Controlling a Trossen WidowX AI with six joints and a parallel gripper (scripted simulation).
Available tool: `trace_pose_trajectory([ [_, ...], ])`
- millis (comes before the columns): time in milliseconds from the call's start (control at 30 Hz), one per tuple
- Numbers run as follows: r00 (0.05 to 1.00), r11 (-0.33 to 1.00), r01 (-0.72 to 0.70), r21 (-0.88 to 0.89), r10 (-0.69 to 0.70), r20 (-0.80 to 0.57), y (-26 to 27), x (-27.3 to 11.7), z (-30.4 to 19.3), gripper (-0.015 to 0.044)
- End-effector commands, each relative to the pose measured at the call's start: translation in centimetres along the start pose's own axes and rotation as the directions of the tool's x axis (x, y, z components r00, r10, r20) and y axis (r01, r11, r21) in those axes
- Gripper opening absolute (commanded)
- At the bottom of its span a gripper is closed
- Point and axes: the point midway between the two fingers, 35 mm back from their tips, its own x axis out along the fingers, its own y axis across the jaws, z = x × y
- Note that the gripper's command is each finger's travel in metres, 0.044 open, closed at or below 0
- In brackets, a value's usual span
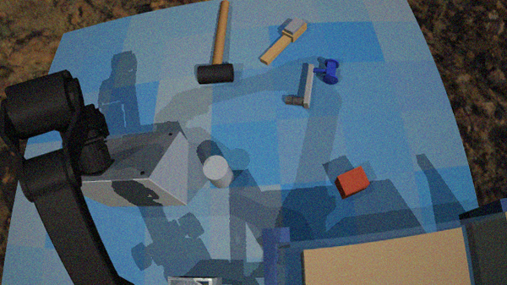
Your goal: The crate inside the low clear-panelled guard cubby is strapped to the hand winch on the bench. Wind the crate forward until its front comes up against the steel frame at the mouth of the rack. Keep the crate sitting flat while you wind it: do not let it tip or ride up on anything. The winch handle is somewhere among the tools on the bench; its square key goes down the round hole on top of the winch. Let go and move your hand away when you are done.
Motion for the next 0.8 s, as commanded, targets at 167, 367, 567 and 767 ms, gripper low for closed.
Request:
trace_pose_trajectory([
  [167, 0.998, 0.998, -0.056, -0.025, 0.056, -0.009, 3.8, -0.1, 0.1, 0.0000],
  [367, 0.998, 0.998, -0.057, -0.025, 0.057, -0.009, 4.8, -0.2, 0.0, 0.0000],
  [567, 0.998, 0.998, -0.058, -0.025, 0.058, -0.010, 5.8, -0.3, -0.2, 0.0000],
  [767, 0.998, 0.998, -0.058, -0.024, 0.058, -0.011, 6.8, -0.5, -0.5, 0.0000],
])
